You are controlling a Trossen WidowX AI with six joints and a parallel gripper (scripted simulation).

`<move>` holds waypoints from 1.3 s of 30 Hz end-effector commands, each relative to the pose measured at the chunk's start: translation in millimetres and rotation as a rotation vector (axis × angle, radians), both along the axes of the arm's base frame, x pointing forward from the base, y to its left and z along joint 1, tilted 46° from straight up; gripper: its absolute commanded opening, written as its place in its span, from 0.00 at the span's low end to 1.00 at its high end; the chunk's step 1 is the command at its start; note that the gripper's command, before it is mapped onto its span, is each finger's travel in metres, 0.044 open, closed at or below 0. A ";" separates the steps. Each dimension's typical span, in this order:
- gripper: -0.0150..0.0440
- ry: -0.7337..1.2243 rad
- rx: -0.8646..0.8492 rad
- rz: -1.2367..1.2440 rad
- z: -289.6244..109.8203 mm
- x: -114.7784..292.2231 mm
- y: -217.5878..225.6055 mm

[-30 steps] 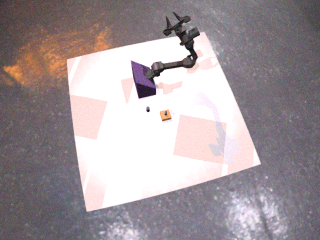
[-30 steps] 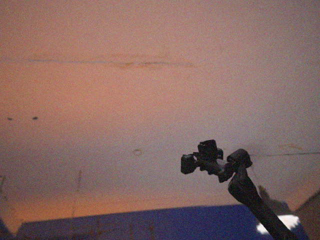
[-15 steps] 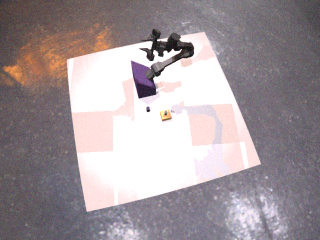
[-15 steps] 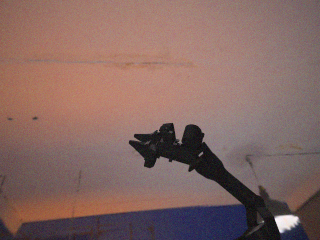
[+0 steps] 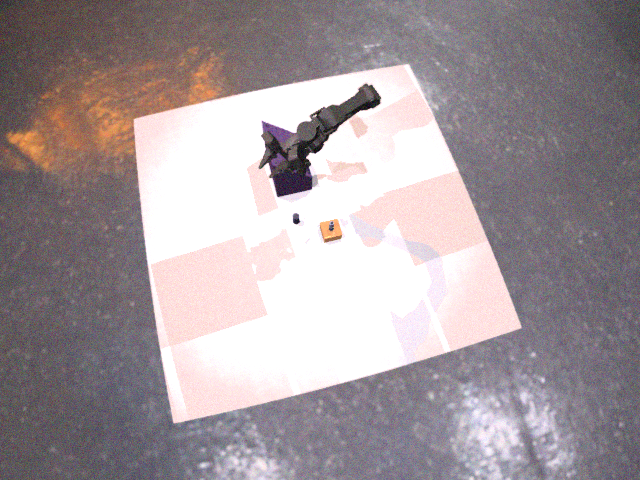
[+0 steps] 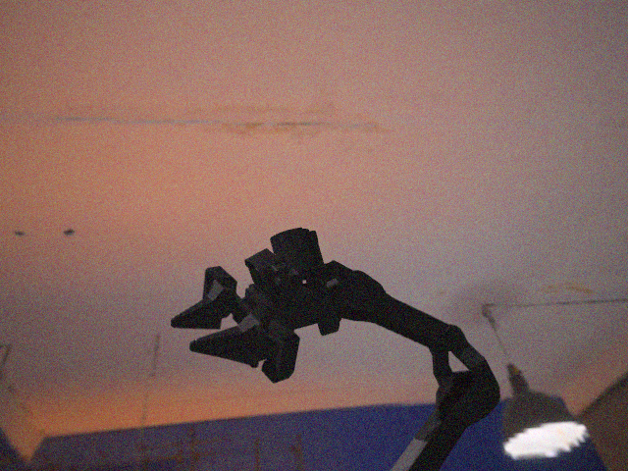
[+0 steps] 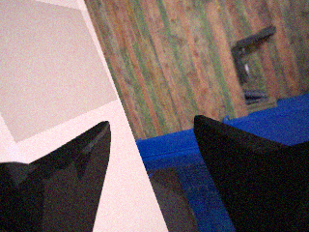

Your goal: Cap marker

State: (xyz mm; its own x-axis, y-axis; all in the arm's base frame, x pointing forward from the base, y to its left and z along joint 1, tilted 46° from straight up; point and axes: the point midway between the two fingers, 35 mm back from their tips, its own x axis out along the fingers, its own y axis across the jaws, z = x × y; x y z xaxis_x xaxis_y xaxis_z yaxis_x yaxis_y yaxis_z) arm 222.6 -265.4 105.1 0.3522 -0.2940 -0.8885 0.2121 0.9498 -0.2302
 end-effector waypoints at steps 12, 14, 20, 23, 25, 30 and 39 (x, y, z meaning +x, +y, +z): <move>0.66 0.355 0.986 -0.062 -124.3 22.1 197.2; 0.66 0.435 1.086 -0.108 -131.9 8.5 218.1; 0.66 0.464 1.119 -0.126 -133.9 3.8 225.0; 0.66 0.464 1.119 -0.126 -133.9 3.8 225.0; 0.66 0.464 1.119 -0.126 -133.9 3.8 225.0; 0.66 0.464 1.120 -0.126 -158.6 2.2 250.1; 0.66 0.464 1.121 -0.125 -169.4 2.7 260.7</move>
State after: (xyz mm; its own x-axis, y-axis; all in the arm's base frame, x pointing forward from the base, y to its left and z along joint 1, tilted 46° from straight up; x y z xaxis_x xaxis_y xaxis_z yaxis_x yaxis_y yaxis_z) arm 227.4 -11.6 -58.2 -0.0366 0.6997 -0.7135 0.4218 0.6581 0.6237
